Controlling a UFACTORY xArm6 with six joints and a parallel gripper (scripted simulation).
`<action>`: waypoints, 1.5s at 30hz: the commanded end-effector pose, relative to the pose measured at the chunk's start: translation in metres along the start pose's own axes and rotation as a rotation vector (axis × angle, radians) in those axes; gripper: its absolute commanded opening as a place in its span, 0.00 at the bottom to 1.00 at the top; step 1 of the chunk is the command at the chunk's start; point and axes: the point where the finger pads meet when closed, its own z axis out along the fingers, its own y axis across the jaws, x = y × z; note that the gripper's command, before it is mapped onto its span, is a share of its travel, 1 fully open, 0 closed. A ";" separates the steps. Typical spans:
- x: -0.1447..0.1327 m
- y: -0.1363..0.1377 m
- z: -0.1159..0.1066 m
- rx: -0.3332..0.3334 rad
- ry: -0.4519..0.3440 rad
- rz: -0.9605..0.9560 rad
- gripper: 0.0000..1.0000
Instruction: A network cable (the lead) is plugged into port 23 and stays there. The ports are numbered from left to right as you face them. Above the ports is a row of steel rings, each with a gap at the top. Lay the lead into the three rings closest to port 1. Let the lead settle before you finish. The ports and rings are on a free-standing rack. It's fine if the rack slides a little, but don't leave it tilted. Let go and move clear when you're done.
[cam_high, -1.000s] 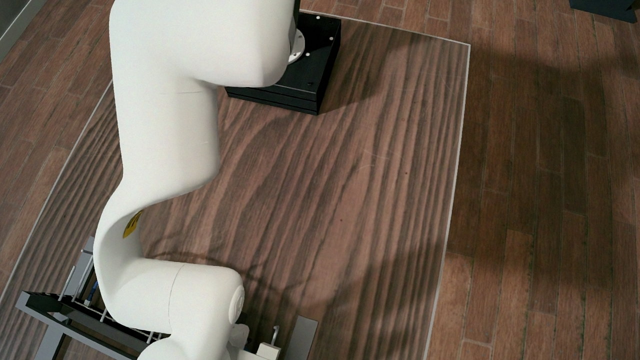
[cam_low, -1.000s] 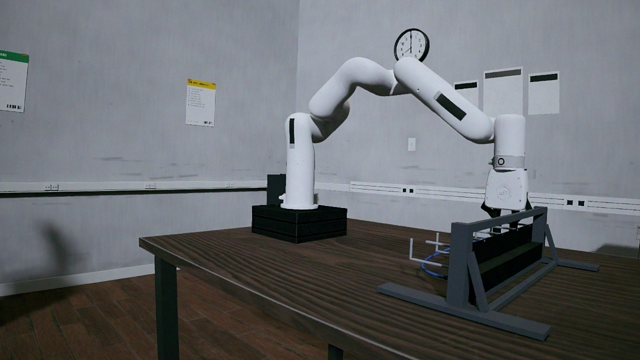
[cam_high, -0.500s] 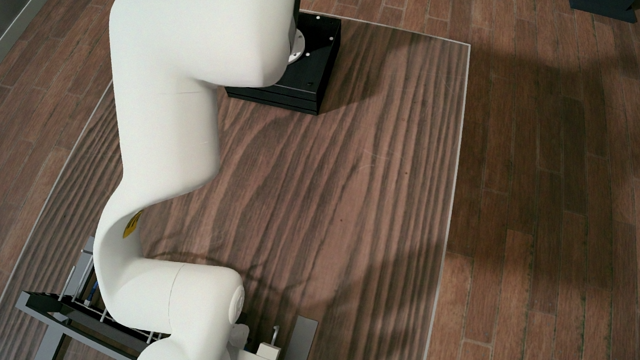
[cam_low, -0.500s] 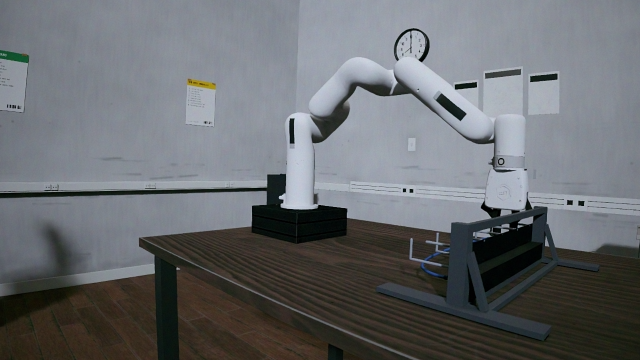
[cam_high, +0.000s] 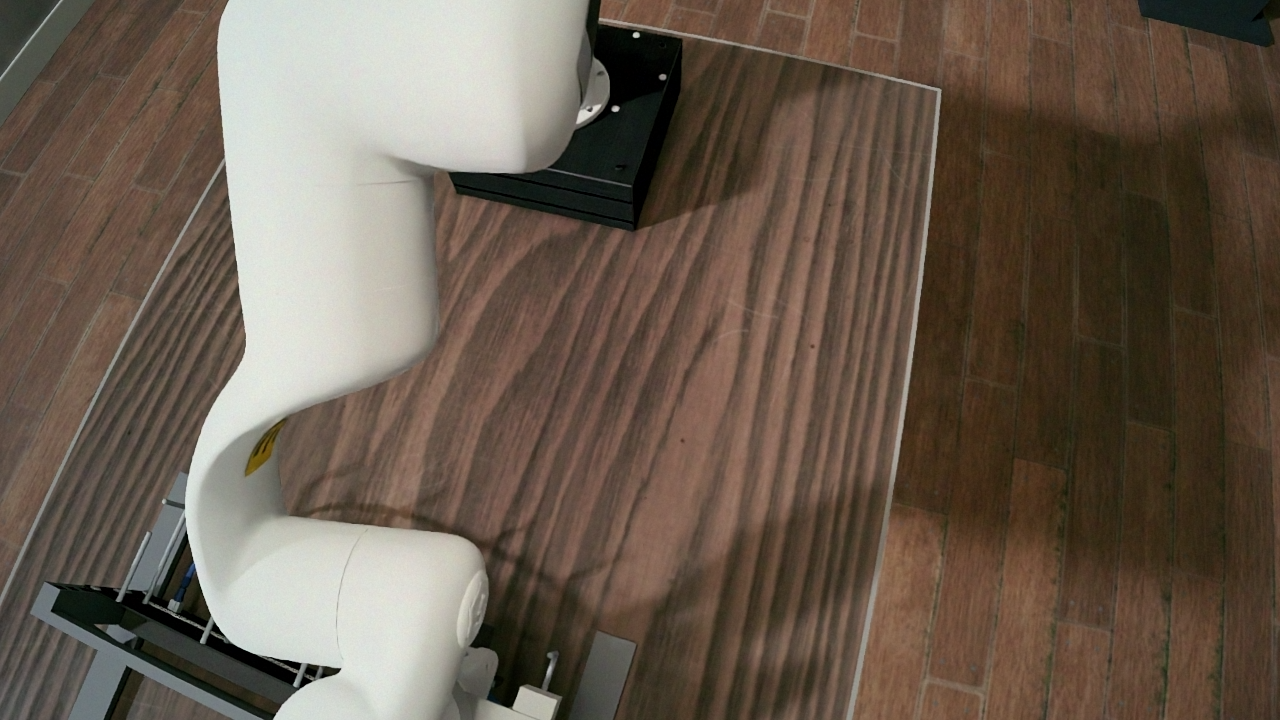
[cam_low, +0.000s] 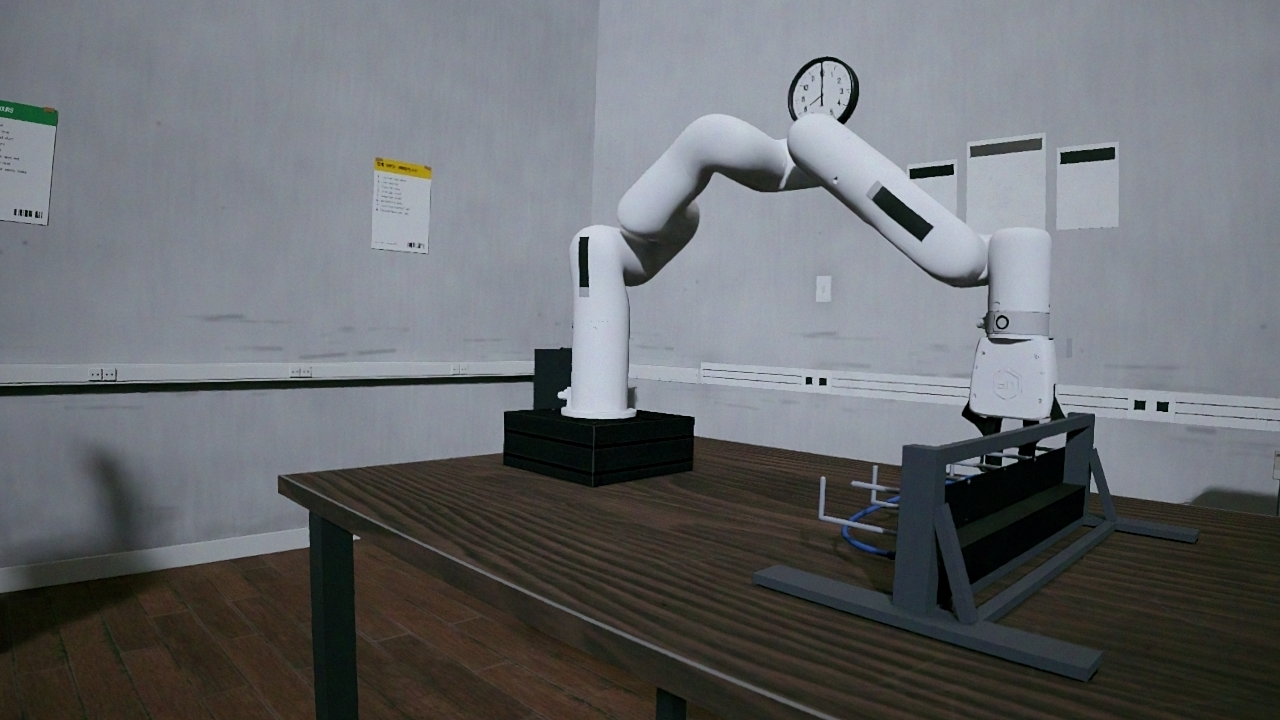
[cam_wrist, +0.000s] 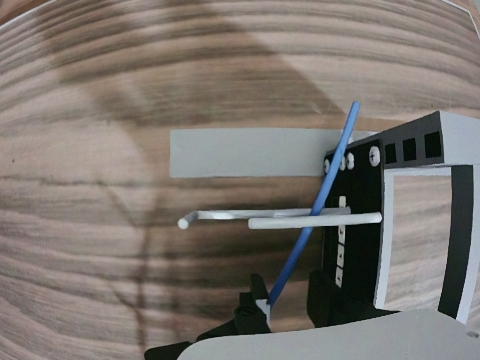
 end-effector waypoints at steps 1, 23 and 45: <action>0.000 0.002 -0.006 -0.006 0.001 0.000 0.33; 0.000 0.002 -0.062 -0.006 0.001 0.000 0.33; 0.000 0.001 -0.080 -0.006 0.001 0.000 0.00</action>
